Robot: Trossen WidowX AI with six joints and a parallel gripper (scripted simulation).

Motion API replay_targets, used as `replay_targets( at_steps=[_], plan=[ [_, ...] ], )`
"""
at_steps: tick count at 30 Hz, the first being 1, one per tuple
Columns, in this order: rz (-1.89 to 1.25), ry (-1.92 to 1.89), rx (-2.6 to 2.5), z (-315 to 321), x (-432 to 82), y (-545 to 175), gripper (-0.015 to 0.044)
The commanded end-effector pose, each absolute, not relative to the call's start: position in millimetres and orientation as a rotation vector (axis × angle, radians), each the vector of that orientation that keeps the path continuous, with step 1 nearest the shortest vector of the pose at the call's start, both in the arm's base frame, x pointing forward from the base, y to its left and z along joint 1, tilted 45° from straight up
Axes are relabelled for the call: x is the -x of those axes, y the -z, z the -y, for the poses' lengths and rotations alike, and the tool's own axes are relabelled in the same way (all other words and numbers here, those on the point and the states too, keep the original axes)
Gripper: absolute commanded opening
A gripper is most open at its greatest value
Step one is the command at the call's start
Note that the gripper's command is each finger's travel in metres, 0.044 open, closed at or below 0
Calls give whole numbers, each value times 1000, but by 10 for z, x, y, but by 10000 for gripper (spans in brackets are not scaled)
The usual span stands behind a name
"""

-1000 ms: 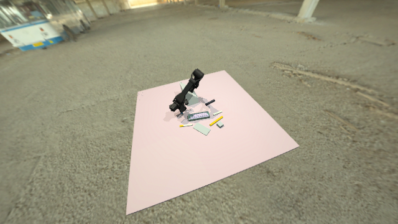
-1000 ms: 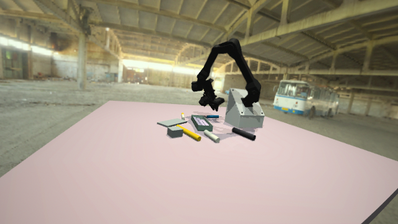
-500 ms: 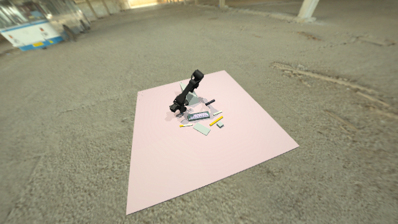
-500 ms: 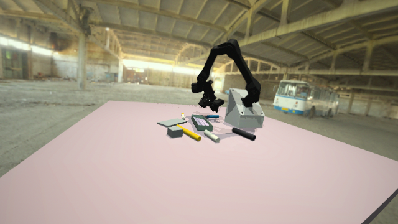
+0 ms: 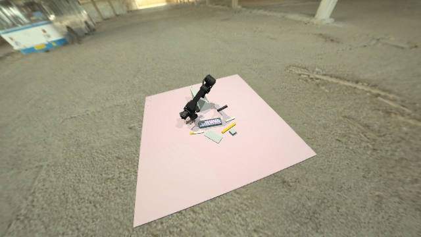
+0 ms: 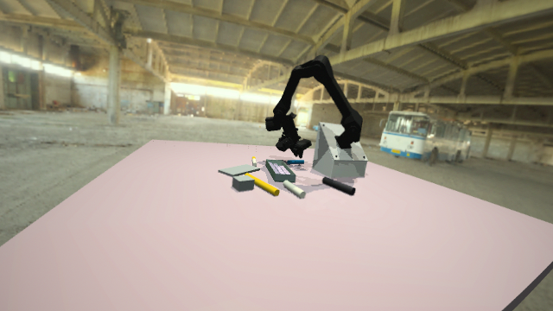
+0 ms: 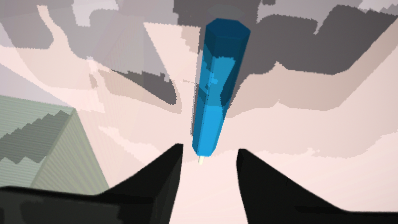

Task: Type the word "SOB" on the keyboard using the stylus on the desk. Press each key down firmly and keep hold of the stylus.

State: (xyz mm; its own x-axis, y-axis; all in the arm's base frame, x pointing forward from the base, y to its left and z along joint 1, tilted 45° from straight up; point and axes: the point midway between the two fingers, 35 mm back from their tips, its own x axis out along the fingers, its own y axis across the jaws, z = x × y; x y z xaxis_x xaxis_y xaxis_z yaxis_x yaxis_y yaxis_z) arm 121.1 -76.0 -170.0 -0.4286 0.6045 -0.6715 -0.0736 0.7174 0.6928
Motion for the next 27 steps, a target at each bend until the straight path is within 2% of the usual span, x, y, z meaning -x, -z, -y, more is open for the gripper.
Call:
replay_targets(
  at_steps=[1, 27],
  plan=[
    [-1872, -808, -422, 723, -1204, 1728, 150],
    [-1872, -809, -423, 614, -1216, 1835, 150]
  ],
)
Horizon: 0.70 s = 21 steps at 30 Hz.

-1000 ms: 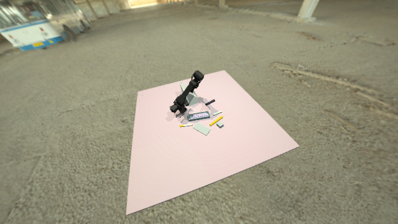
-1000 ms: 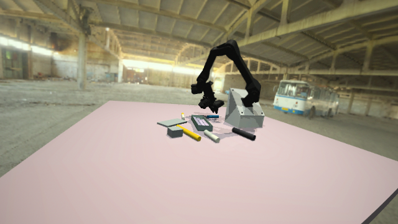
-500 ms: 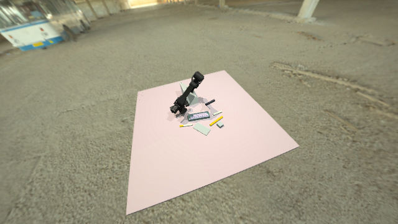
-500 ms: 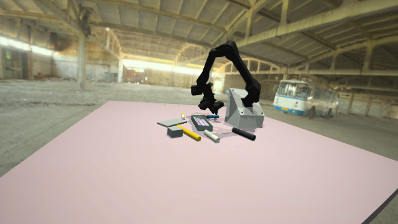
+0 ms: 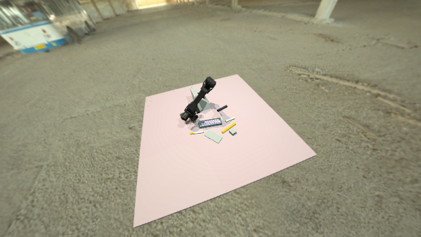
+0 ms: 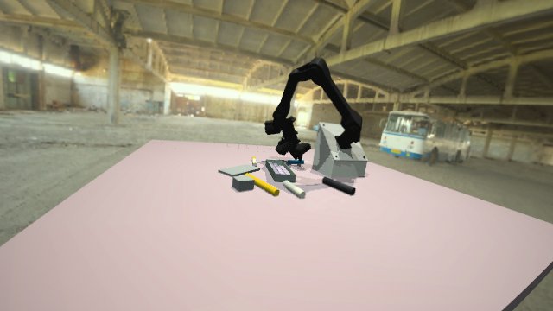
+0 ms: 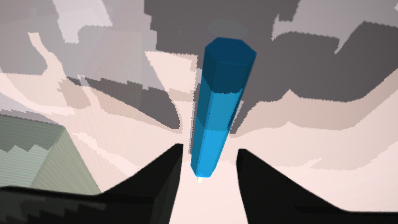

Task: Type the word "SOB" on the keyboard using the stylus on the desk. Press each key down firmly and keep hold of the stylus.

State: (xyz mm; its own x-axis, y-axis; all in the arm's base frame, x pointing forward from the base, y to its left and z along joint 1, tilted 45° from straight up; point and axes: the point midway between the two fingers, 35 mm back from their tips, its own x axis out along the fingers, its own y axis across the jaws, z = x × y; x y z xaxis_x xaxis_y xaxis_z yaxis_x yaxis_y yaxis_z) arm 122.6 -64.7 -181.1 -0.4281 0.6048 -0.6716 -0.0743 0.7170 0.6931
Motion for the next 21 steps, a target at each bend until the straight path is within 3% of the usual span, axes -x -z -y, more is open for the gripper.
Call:
replay_targets(
  at_steps=[1, 13, 18, 21],
  plan=[
    [-1872, -809, -423, 611, -1216, 1838, 150],
    [-1872, -809, -423, 586, -1219, 1863, 150],
    [-1872, -810, -415, 601, -1224, 1854, 19],
    [-1872, -810, -415, 601, -1224, 1854, 0]
  ],
)
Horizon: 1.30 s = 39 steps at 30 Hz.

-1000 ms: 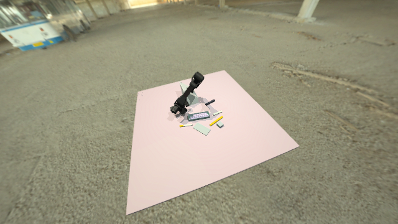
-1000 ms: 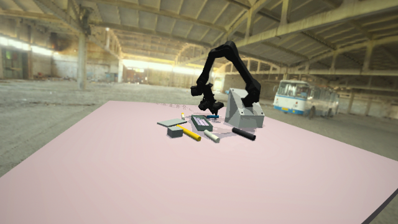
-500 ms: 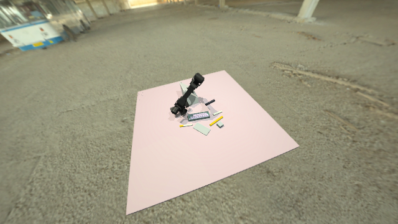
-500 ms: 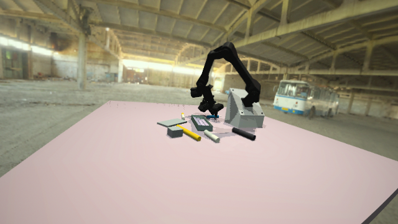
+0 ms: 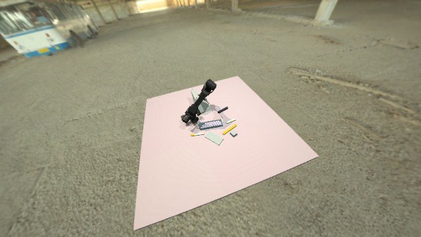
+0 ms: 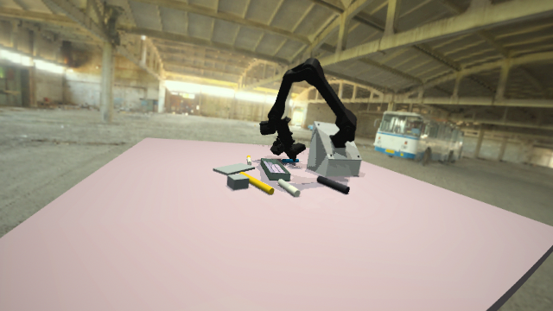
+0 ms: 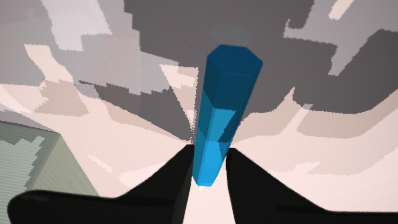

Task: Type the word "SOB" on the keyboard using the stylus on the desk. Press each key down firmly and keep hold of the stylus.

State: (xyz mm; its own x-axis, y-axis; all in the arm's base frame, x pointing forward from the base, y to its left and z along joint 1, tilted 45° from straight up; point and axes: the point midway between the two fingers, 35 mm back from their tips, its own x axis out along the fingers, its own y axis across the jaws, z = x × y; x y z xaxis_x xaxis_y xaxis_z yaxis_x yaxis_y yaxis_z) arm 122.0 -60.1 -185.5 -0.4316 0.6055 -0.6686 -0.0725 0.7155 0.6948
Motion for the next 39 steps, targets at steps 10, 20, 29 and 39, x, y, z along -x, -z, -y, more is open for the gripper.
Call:
replay_targets(
  at_steps=[10, 20, 29, 39],
  plan=[
    [-1872, -809, -414, 680, -1223, 1781, 0],
    [-1875, -808, -413, 960, -1180, 1500, 0],
    [-1875, -808, -413, 960, -1180, 1500, 0],
    [-1951, -548, -343, 987, -1387, 1389, 0]
  ],
)
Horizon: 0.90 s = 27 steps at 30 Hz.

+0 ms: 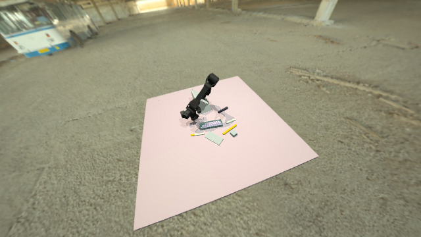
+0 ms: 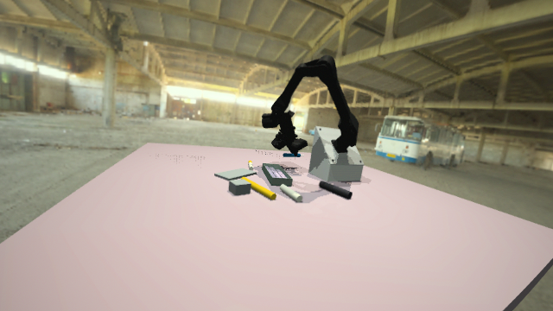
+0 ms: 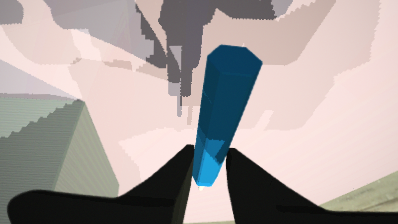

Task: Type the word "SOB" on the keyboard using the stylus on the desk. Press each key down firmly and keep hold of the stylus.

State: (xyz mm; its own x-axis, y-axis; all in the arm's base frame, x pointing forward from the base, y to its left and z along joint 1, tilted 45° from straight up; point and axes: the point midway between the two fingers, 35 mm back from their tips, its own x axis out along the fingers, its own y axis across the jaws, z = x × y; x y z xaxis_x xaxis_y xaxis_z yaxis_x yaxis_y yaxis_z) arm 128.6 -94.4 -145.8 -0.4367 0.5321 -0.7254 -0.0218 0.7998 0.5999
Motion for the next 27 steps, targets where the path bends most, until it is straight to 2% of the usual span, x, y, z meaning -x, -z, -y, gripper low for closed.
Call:
replay_targets(
  at_steps=[1, 13, 27],
  plan=[
    [-1955, -517, -335, 991, -1414, 1372, 0],
    [-1923, -150, -256, 998, -1731, 1149, 0],
    [-1733, 219, -254, 894, -2094, 833, 0]
  ],
)
